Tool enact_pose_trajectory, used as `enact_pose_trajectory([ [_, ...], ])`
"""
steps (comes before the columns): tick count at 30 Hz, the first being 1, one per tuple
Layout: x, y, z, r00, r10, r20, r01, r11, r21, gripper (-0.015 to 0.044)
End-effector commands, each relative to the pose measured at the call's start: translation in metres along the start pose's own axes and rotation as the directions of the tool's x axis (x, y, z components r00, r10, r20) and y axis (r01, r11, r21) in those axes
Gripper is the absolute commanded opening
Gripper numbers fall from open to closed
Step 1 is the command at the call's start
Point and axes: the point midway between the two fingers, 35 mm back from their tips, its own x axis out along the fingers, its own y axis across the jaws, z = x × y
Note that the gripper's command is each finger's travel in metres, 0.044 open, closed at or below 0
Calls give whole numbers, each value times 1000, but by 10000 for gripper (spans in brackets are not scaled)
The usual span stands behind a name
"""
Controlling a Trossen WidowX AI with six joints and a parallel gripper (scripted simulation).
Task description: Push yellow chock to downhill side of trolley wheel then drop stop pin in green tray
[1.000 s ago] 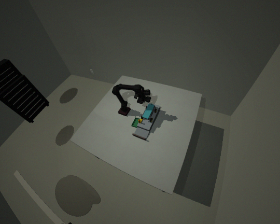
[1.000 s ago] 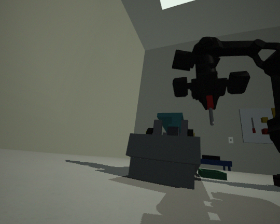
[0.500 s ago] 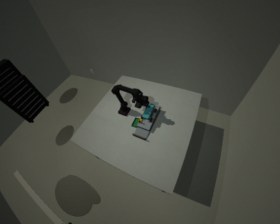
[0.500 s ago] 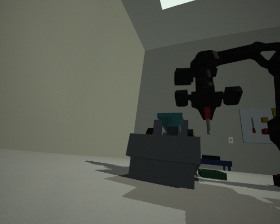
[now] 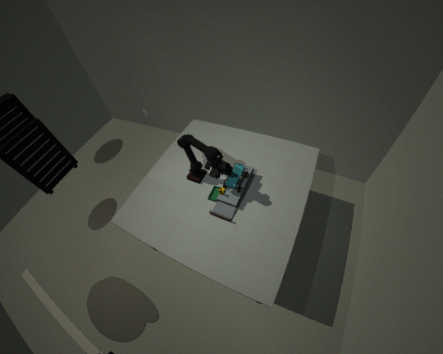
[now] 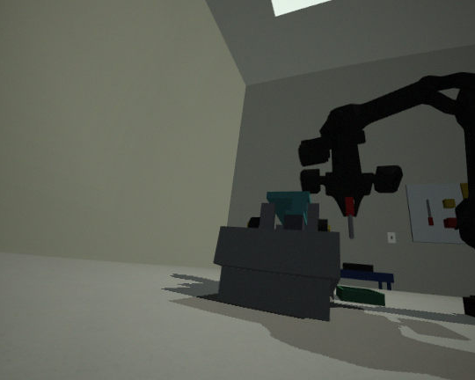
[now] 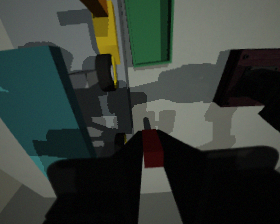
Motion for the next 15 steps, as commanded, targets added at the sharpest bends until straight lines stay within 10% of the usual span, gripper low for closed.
enact_pose_trajectory([
  [1,-2,0,12,1000,0,-6,0,1000,-1,0],
  [15,-9,-2,66,1000,-1,-2,1,1000,-1,0],
])
